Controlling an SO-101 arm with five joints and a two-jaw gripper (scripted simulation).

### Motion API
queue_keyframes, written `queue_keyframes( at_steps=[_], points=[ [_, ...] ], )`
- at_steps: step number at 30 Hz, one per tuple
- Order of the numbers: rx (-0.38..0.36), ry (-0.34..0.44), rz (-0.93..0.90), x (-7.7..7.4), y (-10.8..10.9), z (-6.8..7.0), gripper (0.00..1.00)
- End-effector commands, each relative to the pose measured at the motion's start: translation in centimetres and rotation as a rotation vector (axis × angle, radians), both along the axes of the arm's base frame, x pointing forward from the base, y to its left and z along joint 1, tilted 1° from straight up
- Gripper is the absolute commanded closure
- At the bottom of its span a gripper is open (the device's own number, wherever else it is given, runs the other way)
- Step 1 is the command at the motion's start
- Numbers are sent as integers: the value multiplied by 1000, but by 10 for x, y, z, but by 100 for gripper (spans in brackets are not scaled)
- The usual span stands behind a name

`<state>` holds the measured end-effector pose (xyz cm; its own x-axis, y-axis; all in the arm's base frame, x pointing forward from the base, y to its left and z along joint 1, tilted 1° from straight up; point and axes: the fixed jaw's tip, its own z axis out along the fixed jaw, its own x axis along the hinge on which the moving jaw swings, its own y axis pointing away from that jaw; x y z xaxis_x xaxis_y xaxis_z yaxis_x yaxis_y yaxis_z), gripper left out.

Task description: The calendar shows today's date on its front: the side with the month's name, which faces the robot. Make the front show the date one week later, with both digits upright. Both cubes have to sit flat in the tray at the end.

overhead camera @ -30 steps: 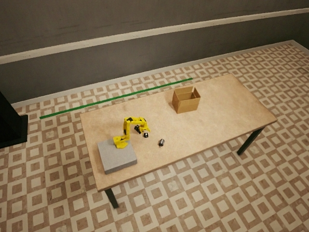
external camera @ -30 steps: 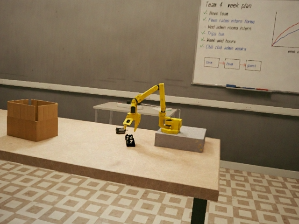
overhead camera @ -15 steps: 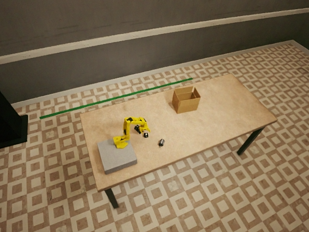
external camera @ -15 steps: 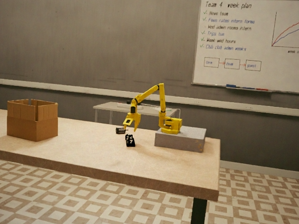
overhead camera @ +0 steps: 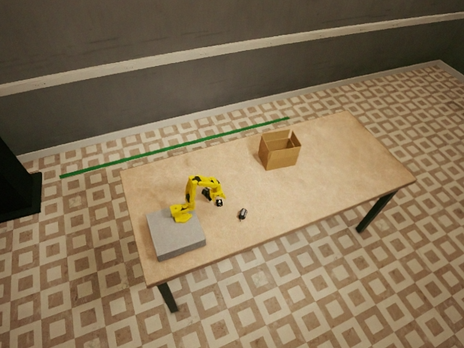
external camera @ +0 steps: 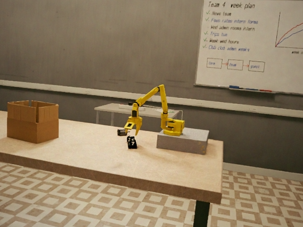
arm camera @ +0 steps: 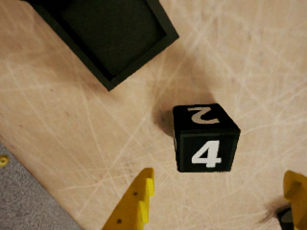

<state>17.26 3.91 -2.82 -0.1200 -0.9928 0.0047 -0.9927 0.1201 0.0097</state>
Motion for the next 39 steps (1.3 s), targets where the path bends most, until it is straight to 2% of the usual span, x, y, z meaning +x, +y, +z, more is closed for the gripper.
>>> queue_keyframes(
  at_steps=[1,10,19,39],
  points=[
    [-1,10,-16,-2,-1,-8,65],
    [-1,10,-16,-3,-1,-22,65],
    [-1,10,-16,-4,-1,-29,65],
    [-1,10,-16,-3,-1,-30,66]
  ],
)
